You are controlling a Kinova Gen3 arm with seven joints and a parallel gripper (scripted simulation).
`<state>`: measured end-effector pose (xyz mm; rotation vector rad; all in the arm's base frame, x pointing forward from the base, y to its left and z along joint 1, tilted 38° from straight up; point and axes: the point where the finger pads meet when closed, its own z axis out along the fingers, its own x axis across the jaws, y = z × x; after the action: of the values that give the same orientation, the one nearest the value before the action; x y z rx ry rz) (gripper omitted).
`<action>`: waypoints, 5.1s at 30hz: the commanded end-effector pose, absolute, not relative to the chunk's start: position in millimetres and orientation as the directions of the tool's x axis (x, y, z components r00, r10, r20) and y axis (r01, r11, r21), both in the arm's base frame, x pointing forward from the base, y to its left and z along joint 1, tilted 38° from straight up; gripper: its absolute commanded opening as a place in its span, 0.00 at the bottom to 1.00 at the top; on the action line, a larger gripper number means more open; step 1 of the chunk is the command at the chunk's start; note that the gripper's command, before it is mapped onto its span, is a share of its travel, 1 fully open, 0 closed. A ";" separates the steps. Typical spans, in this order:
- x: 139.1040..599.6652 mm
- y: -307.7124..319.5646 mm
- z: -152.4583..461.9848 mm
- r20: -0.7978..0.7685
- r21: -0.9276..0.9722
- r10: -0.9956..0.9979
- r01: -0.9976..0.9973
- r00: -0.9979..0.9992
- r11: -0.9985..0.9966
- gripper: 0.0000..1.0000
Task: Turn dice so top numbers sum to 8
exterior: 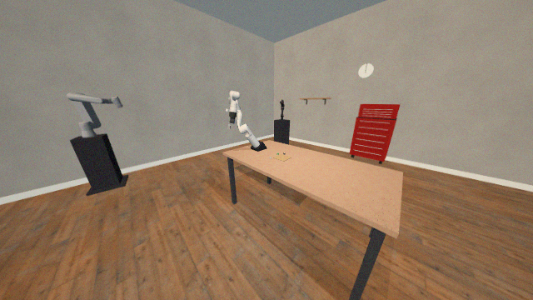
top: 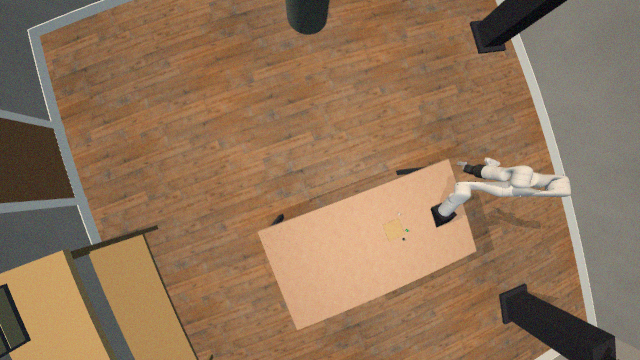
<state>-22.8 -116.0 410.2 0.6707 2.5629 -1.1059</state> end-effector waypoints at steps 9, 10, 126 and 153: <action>-22.6 -115.9 410.5 -0.416 -0.613 0.306 0.513 -0.856 0.601 1.00; -22.6 -115.9 410.5 -0.416 -0.613 0.306 0.513 -0.856 0.601 1.00; 380.2 -30.0 56.8 -0.612 0.001 0.783 0.990 -0.110 0.140 1.00; 382.0 -38.4 45.6 -0.612 0.001 0.783 0.990 -0.110 0.140 1.00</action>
<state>381.7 -36.4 45.6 1.6999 1.9491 -0.5783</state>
